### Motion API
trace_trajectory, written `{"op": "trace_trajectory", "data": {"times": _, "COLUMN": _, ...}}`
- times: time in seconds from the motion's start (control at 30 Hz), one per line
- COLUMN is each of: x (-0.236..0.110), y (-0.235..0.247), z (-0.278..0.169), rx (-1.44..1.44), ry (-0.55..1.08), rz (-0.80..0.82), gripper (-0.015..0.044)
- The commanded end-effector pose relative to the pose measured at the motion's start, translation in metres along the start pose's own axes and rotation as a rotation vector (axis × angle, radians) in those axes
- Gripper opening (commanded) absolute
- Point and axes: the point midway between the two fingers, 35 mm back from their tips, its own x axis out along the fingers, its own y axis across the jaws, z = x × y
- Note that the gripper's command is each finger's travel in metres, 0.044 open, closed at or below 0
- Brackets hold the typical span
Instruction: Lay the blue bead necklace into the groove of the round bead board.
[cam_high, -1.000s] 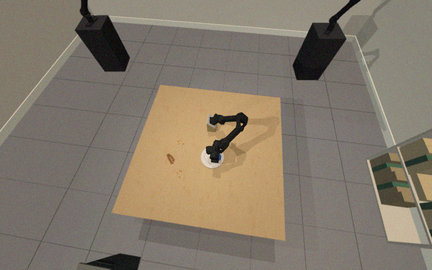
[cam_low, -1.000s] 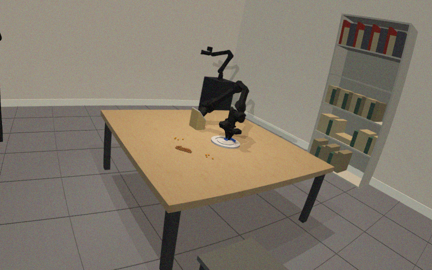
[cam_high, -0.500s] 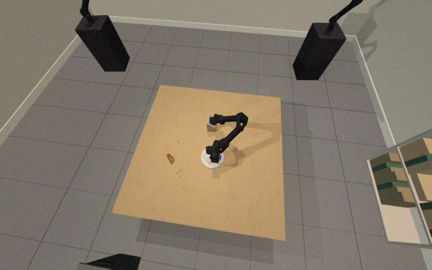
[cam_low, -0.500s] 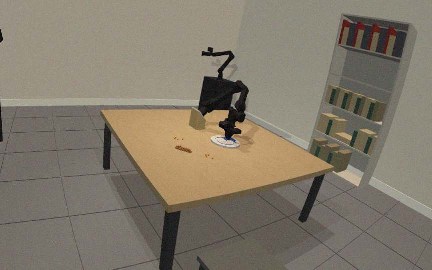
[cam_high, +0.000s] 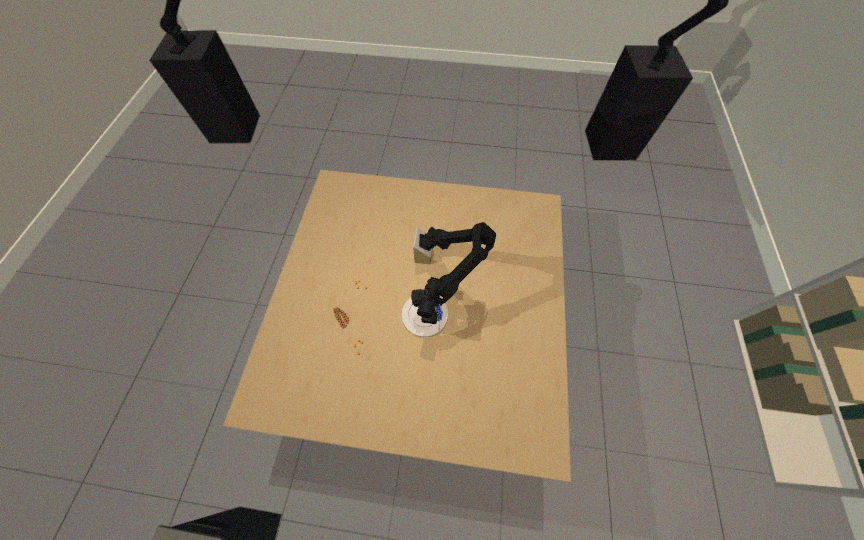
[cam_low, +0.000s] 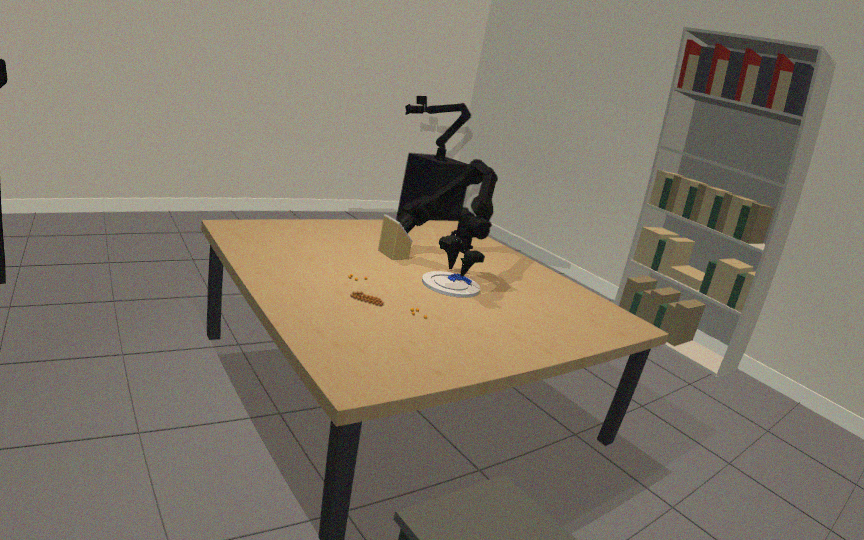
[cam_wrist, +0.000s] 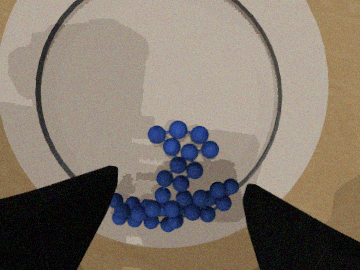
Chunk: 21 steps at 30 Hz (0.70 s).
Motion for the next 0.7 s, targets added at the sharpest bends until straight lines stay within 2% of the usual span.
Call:
{"op": "trace_trajectory", "data": {"times": 0.0, "x": -0.0034, "y": 0.0014, "z": -0.0001, "rx": -0.005, "ry": -0.002, "rz": 0.004, "gripper": 0.042}}
{"op": "trace_trajectory", "data": {"times": 0.03, "x": -0.0034, "y": 0.0014, "z": -0.0001, "rx": -0.005, "ry": -0.002, "rz": 0.004, "gripper": 0.044}}
{"op": "trace_trajectory", "data": {"times": 0.67, "x": -0.0034, "y": 0.0014, "z": -0.0001, "rx": -0.005, "ry": -0.002, "rz": 0.004, "gripper": 0.044}}
